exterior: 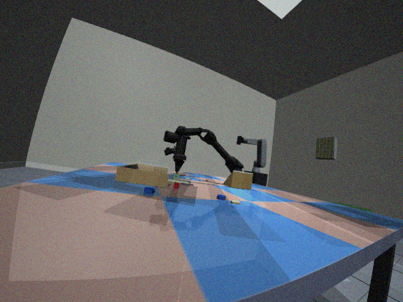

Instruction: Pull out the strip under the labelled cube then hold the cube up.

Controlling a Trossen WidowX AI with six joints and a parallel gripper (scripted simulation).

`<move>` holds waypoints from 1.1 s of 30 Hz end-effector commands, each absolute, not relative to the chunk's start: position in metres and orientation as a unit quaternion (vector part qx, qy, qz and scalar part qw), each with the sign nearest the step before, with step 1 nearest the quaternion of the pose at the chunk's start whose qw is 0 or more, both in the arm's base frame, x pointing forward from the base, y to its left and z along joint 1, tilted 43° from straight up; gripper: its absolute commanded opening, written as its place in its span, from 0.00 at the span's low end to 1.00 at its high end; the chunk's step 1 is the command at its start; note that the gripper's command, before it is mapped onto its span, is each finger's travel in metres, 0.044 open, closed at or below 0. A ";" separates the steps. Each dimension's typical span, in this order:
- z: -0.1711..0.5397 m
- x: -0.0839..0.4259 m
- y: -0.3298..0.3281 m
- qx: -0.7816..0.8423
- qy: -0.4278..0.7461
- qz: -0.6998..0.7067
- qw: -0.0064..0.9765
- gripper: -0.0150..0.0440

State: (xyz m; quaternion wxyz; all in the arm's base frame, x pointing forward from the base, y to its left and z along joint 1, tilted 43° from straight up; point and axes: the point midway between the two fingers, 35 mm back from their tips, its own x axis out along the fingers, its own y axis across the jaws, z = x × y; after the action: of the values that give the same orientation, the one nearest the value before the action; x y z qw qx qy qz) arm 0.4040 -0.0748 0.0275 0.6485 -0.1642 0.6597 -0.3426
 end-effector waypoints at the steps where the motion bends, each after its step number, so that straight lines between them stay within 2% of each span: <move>1: 0.022 0.403 -0.079 -0.168 0.660 -0.342 0.647 0.68; 19: 0.004 0.400 -0.096 -0.168 0.660 -0.343 0.647 0.68; 23: 0.006 0.400 -0.095 -0.165 0.660 -0.344 0.648 0.50; 30: 0.006 0.400 -0.095 -0.165 0.660 -0.344 0.648 0.42; 33: 0.006 0.400 -0.094 -0.165 0.660 -0.344 0.648 0.29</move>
State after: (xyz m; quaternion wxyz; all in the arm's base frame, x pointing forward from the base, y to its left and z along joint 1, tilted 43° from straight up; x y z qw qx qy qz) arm 0.4000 -0.0952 0.0054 0.6473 -0.1649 0.6601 -0.3435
